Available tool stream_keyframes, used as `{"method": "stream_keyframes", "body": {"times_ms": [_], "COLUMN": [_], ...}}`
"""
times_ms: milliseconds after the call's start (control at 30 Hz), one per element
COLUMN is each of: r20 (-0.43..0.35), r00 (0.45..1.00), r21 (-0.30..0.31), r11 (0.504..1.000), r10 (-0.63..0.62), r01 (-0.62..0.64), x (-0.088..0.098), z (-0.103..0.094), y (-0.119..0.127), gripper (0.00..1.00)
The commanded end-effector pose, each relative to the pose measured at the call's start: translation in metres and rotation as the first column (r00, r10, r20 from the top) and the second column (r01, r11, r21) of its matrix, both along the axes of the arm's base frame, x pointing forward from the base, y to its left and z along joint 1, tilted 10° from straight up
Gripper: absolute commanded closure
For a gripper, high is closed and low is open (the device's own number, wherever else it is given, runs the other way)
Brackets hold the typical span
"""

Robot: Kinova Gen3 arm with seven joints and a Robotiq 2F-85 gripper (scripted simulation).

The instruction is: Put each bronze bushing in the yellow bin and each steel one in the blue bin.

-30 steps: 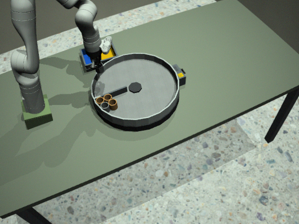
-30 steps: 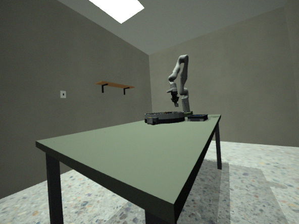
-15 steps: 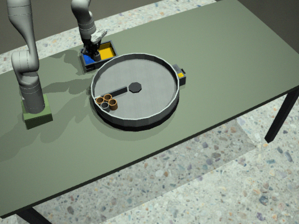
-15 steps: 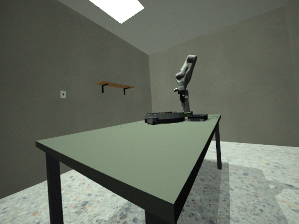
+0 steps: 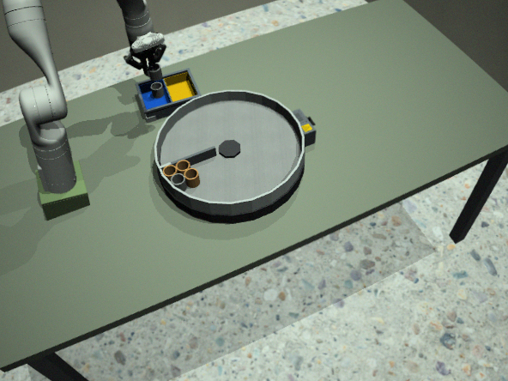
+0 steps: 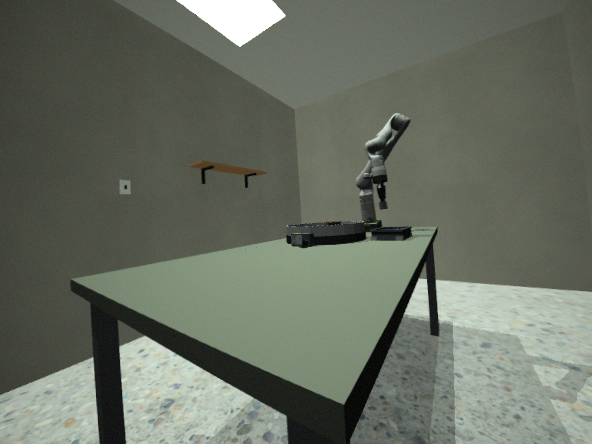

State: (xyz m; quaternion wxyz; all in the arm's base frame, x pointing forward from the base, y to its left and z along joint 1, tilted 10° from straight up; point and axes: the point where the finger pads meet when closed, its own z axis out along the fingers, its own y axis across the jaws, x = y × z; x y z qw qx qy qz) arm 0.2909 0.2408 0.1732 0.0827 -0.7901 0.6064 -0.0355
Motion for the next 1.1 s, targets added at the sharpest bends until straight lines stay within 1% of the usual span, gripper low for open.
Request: {"method": "stream_keyframes", "body": {"times_ms": [0, 667, 833, 933, 1067], "r20": [0.006, 0.005, 0.005, 0.005, 0.005], "r00": [0.996, 0.996, 0.996, 0.996, 0.996], "r21": [-0.05, -0.049, -0.049, -0.049, -0.049], "r11": [0.995, 0.995, 0.995, 0.995, 0.995], "r10": [-0.087, -0.087, -0.087, -0.087, -0.087], "r01": [0.087, 0.087, 0.087, 0.087, 0.087], "x": [0.0, 0.0, 0.005, 0.005, 0.008], "z": [-0.005, -0.005, -0.034, -0.034, -0.057], "y": [0.006, 0.007, 0.007, 0.007, 0.008], "gripper": [1.0, 1.0, 1.0, 1.0, 1.0]}}
